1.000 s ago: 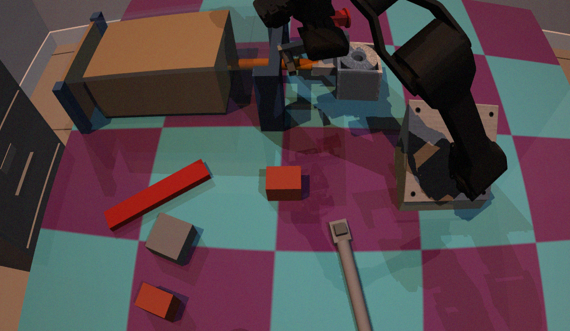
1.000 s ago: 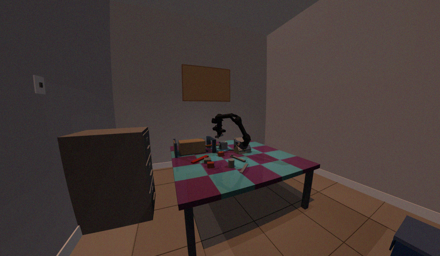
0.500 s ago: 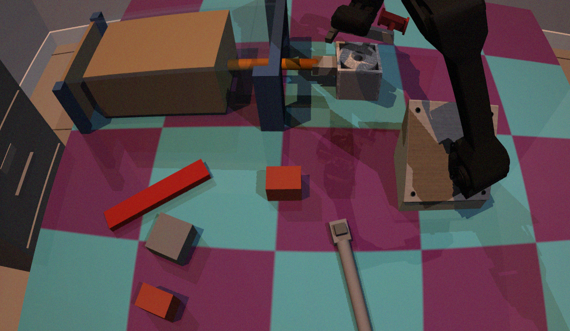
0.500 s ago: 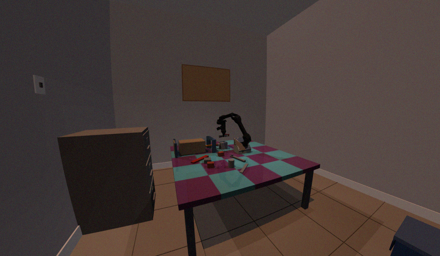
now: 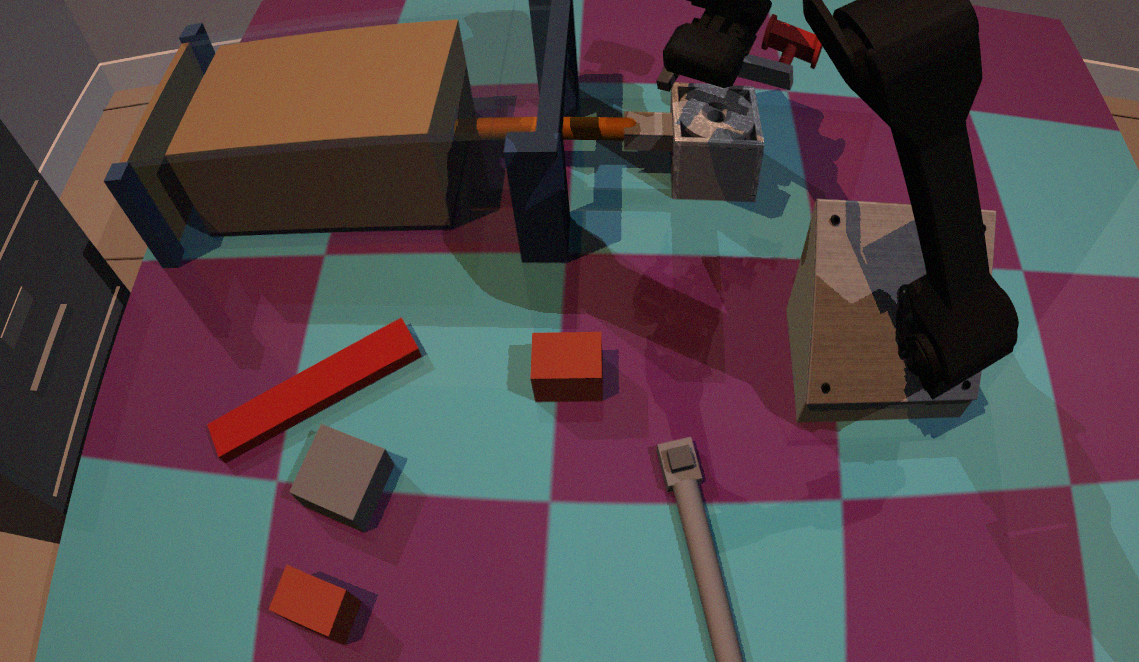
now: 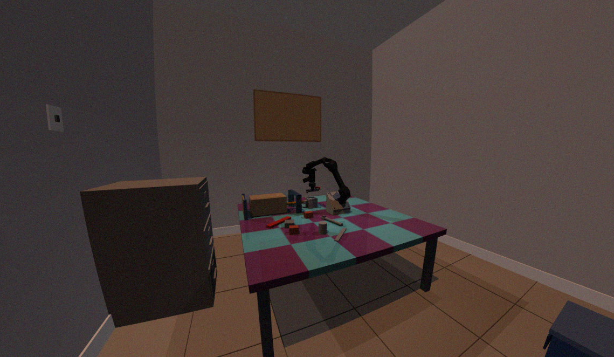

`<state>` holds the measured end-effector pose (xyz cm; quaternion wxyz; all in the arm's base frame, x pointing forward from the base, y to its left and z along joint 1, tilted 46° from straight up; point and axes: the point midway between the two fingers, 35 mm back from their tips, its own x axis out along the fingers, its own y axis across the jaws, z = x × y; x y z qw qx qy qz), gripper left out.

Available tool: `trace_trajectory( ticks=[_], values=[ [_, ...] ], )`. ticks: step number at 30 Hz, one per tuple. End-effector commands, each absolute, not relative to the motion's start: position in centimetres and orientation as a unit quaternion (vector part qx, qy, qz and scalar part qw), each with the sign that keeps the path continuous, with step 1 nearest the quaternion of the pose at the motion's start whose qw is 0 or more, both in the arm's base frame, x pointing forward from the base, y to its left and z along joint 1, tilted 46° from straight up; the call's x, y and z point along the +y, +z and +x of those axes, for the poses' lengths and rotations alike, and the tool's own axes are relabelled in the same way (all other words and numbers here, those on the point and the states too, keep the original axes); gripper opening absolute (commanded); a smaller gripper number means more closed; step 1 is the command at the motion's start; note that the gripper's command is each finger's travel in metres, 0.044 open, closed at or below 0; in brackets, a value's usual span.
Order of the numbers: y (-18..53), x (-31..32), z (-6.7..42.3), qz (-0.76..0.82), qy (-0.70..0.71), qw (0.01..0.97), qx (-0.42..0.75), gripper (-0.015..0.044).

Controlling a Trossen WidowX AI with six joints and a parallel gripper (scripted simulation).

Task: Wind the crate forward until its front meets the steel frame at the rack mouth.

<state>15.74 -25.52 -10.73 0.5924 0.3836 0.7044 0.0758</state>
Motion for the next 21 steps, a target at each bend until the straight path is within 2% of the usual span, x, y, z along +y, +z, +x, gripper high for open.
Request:
trace_trajectory(
  ticks=[1,21],
  values=[
    [-10.36,-25.85,15.82,0.363,0.056,0.598,0.712,0.0000],
    [-10.40,-25.79,15.90,0.232,-0.048,0.597,0.767,0.0000]
  ],
)
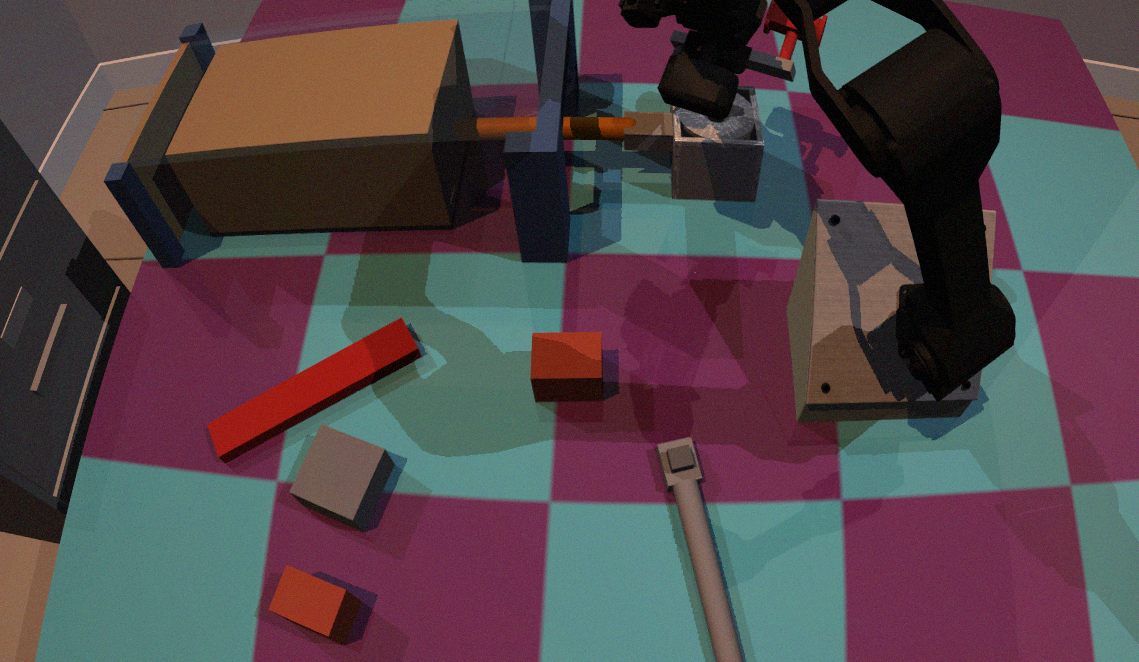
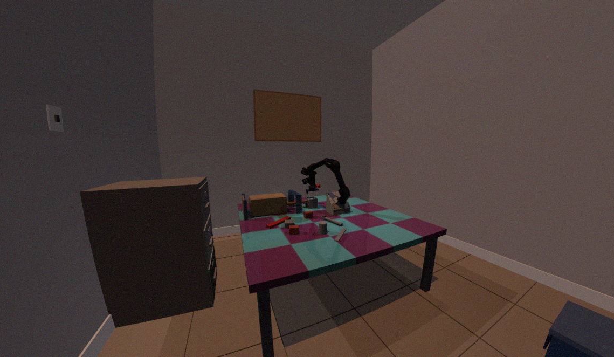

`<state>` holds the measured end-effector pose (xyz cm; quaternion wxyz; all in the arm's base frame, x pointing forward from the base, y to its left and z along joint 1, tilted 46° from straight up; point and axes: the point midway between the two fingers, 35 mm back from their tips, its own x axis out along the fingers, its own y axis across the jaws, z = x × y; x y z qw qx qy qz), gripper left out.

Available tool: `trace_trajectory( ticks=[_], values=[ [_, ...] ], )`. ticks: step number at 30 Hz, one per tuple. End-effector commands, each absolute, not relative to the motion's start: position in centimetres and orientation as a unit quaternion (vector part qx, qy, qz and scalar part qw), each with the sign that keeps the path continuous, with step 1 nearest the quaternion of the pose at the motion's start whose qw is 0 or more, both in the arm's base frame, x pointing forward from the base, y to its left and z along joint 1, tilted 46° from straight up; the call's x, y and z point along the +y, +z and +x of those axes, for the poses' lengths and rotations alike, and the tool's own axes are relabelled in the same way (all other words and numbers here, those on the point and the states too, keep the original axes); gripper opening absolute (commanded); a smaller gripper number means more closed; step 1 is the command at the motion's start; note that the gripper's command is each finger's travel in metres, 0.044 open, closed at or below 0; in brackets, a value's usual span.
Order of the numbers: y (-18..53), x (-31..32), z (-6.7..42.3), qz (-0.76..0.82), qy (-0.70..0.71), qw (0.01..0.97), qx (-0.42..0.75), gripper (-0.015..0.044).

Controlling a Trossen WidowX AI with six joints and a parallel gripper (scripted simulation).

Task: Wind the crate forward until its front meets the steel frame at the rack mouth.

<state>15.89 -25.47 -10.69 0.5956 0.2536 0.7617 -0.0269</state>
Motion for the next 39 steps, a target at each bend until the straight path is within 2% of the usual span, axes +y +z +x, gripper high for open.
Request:
trace_trajectory(
  ticks=[1,39],
  values=[
    [-10.40,-25.78,15.90,0.228,-0.051,0.596,0.768,0.0000],
    [-10.48,-25.59,15.99,-0.021,-0.232,0.547,0.804,0.0000]
  ],
)
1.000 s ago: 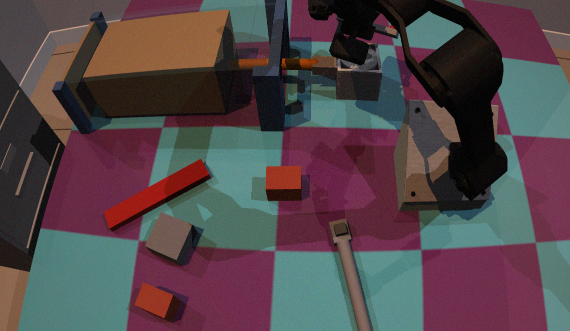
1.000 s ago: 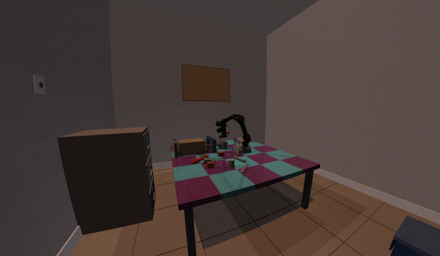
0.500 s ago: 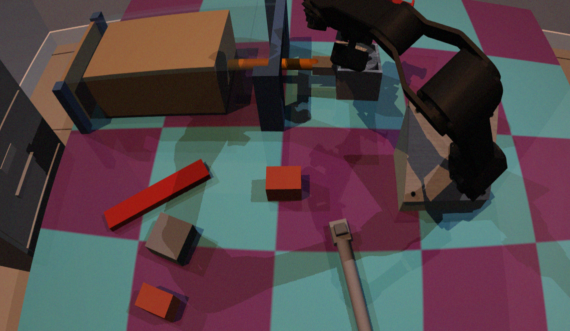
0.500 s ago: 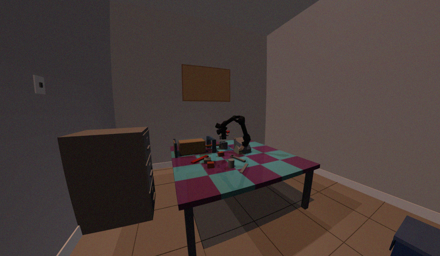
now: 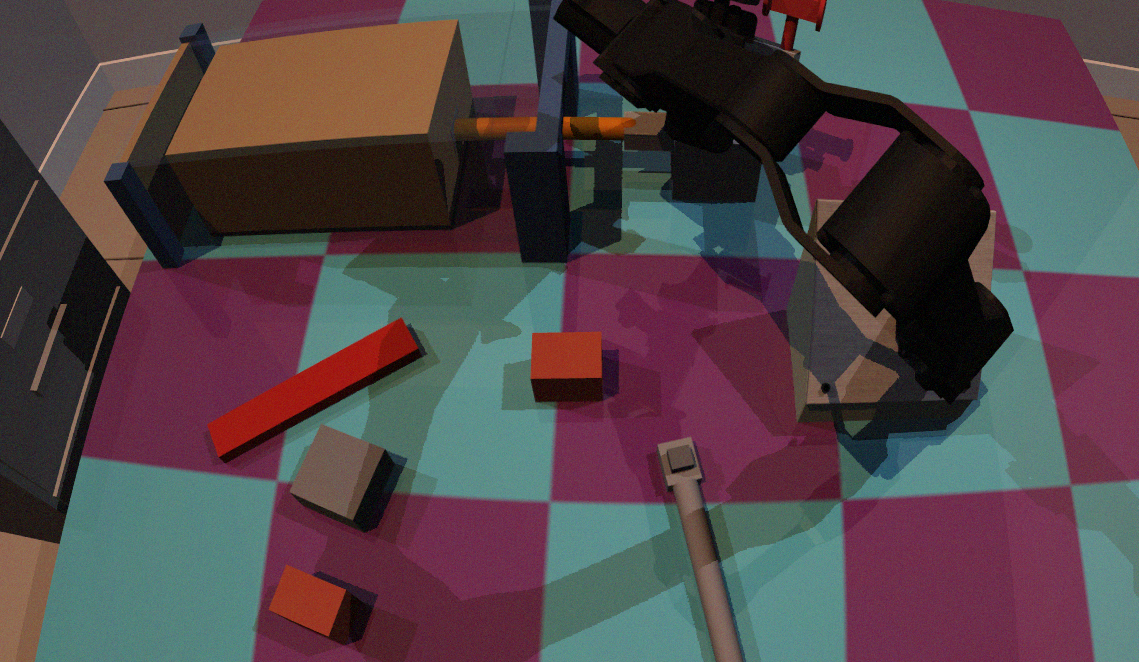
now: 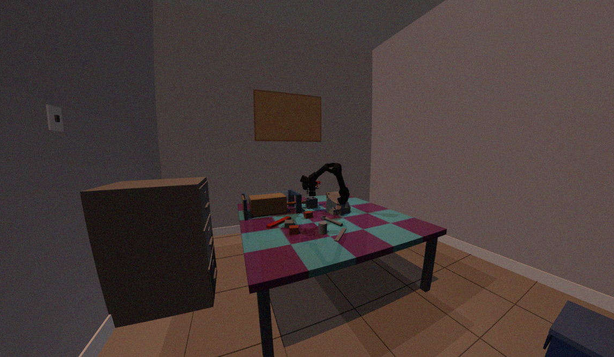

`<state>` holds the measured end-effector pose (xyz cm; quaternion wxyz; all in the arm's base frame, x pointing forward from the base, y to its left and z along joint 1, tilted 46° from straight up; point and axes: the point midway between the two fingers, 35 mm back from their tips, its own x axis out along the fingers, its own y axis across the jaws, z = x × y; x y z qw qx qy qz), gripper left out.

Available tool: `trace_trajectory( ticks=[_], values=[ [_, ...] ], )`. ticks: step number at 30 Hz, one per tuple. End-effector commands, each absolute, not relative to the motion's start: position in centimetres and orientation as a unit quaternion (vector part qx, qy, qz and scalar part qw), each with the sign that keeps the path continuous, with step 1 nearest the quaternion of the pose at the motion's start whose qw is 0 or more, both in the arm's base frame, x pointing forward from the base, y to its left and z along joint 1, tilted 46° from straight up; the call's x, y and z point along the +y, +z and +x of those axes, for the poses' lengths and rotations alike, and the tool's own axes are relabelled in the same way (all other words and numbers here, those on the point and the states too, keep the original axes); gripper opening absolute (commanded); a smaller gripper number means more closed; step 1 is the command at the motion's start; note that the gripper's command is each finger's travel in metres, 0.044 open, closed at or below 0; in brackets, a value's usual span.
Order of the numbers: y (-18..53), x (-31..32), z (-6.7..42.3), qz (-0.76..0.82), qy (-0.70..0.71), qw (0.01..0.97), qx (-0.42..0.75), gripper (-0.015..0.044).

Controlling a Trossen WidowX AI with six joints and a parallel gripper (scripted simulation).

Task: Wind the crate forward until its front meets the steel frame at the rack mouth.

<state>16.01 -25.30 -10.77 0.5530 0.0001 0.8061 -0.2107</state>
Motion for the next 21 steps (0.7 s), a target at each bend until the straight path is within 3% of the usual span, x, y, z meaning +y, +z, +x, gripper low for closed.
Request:
trace_trajectory(
  ticks=[1,21],
  values=[
    [-10.48,-25.58,15.99,-0.026,-0.235,0.546,0.804,0.0000],
    [-10.55,-25.46,15.99,-0.159,-0.323,0.497,0.790,0.0000]
  ],
)
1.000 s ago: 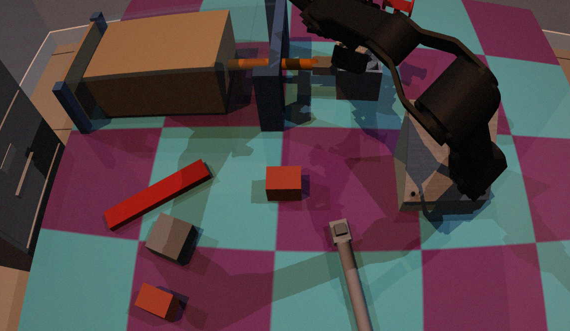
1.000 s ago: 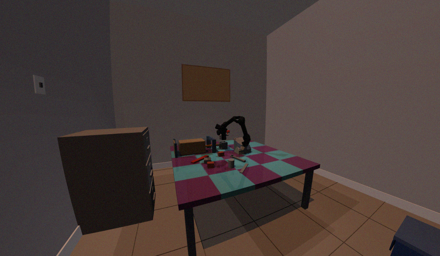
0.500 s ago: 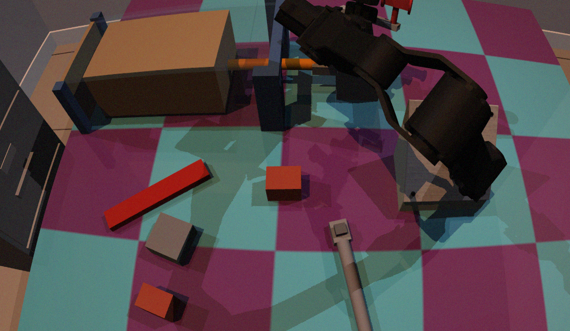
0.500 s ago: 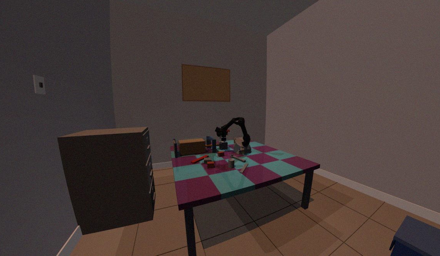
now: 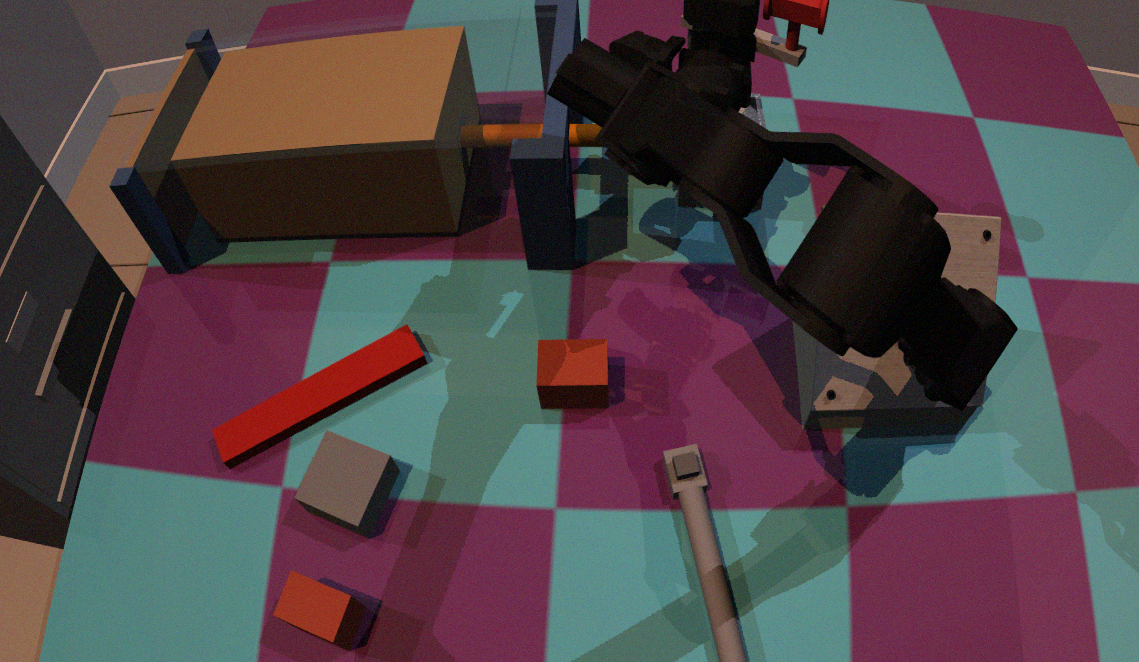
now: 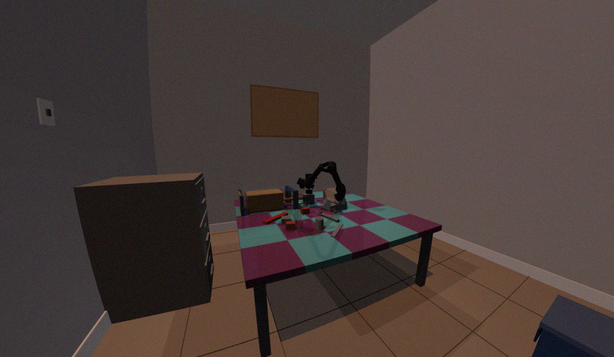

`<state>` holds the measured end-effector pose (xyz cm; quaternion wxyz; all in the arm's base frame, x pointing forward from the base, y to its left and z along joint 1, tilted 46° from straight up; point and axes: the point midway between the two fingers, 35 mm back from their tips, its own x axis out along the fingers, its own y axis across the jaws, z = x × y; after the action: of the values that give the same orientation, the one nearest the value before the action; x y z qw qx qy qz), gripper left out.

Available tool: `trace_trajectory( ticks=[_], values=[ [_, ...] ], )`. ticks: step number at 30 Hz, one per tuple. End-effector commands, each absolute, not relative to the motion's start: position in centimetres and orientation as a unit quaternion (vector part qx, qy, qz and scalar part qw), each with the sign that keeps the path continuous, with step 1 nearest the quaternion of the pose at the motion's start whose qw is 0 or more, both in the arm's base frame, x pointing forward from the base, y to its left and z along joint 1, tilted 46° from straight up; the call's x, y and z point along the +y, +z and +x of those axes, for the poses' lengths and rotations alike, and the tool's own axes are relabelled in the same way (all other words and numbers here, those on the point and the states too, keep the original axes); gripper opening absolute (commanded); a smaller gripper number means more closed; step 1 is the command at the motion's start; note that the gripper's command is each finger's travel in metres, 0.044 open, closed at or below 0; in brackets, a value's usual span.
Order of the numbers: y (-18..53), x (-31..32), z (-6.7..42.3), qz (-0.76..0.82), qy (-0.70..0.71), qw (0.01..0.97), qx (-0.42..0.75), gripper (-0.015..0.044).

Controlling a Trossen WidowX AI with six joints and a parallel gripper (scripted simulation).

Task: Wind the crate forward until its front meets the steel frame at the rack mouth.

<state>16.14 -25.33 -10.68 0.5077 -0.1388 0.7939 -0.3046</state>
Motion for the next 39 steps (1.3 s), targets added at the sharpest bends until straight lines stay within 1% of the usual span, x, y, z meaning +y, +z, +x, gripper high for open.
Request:
trace_trajectory(
  ticks=[1,12,23,39],
  values=[
    [-10.5,-25.5,16.0,-0.163,-0.326,0.495,0.789,0.0000],
    [-10.5,-25.5,16.0,-0.163,-0.326,0.495,0.789,0.0000],
    [-8.7,-21.6,13.8,-0.160,-0.317,0.498,0.791,0.0000],
    [-9.9,-20.4,13.3,-0.170,-0.336,0.492,0.785,0.0000]
  ],
)
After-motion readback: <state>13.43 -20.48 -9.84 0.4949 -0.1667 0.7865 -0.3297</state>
